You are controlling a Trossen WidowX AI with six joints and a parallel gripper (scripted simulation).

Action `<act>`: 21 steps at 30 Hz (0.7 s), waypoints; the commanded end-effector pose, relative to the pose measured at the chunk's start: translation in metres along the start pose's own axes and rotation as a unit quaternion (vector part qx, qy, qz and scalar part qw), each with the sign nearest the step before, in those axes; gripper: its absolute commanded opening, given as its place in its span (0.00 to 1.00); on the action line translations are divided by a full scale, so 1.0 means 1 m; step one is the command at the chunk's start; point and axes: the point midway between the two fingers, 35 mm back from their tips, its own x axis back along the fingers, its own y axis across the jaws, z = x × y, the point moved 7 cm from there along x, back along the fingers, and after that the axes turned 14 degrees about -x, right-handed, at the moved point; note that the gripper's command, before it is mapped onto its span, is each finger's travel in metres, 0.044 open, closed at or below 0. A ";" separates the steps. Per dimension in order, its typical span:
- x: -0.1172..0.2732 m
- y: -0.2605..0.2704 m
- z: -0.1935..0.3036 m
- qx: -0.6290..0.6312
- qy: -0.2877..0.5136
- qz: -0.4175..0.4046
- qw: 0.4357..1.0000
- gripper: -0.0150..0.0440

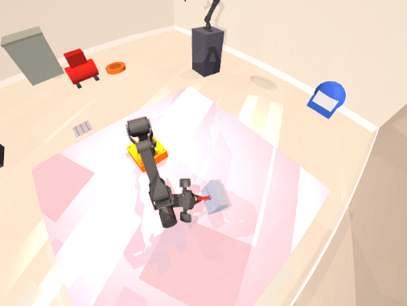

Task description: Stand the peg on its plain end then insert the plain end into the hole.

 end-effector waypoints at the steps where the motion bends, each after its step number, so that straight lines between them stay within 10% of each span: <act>1: -0.003 0.000 0.000 -0.002 0.001 0.001 1.000 0.25; 21: -0.017 0.000 0.001 -0.002 0.000 0.001 1.000 0.25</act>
